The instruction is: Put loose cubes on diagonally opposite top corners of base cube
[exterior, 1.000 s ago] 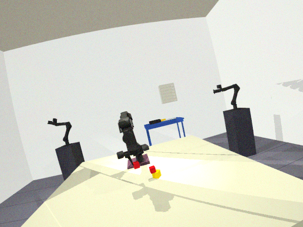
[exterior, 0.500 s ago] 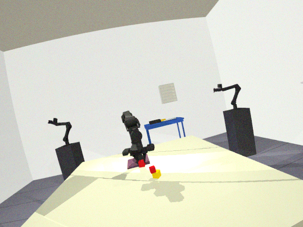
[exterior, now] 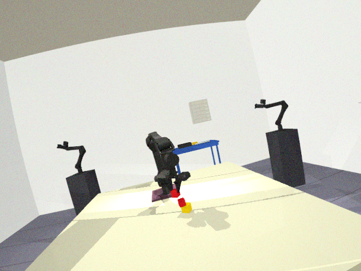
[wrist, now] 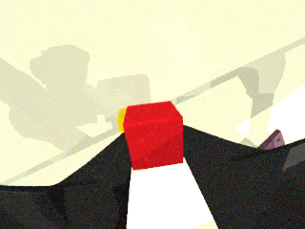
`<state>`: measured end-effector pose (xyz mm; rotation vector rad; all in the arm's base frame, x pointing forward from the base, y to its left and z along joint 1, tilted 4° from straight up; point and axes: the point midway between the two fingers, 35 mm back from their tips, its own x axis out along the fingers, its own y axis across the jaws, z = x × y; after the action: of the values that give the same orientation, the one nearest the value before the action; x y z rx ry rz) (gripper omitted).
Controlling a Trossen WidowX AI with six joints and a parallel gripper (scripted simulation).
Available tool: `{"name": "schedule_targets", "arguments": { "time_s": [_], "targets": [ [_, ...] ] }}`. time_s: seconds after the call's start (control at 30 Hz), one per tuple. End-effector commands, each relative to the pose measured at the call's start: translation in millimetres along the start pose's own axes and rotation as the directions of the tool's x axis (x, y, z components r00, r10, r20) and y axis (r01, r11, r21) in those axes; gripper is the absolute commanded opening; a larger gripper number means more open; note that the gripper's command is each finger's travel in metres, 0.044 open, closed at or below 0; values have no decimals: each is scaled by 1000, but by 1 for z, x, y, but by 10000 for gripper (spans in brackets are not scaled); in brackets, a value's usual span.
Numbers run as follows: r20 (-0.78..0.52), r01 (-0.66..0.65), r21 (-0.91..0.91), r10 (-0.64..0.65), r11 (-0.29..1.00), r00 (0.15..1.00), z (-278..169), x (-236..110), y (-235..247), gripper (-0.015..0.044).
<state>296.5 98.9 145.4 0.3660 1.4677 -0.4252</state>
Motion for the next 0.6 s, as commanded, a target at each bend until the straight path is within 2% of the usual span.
{"name": "schedule_targets", "arguments": {
  "time_s": [0.0,0.57],
  "targets": [
    [4,1,98,-1,995,1000,-6,0,5,105],
    [3,-1,534,-1,845,1000,-39,1,26,105]
  ]
}}
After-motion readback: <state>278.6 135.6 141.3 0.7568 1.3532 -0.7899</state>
